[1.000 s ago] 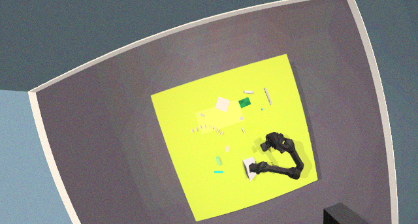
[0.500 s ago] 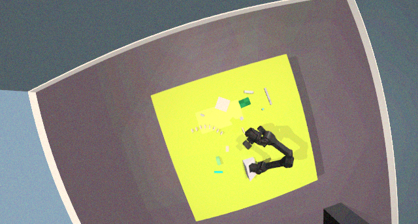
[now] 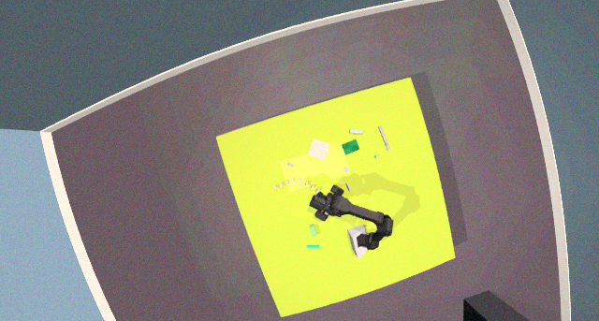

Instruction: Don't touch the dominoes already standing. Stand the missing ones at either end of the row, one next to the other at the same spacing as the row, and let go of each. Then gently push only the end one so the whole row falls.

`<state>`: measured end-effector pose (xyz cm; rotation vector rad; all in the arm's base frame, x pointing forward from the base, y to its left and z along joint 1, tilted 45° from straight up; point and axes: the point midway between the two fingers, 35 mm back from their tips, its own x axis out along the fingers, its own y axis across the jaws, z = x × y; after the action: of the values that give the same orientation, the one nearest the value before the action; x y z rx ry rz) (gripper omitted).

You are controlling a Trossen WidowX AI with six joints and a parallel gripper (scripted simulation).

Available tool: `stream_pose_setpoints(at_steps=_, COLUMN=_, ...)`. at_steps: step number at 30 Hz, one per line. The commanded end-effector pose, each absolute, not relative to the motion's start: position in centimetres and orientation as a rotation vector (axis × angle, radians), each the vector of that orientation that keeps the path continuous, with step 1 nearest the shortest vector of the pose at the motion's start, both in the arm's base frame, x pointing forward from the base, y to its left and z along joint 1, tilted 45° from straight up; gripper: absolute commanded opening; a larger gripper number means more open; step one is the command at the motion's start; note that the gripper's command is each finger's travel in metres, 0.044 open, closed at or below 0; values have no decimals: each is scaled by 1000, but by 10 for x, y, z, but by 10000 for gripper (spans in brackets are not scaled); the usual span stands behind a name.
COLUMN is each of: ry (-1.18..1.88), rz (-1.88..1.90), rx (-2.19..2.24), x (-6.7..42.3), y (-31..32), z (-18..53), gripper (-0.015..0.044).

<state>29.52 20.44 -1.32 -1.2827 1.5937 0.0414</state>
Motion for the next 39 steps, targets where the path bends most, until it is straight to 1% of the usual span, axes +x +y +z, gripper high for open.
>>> stream_pose_setpoints(at_steps=1, ry=1587, rz=42, rx=-1275, x=297, y=211, z=-20, gripper=107)
stream_pose_setpoints(at_steps=6, ry=1587, rz=43, rx=-1275, x=301, y=203, z=-31, gripper=107)
stream_pose_setpoints(at_steps=28, ry=1586, rz=36, rx=-1276, x=313, y=123, z=-111, gripper=107)
stream_pose_setpoints(at_steps=39, ry=1586, rz=36, rx=-1278, x=313, y=120, z=-113, gripper=107)
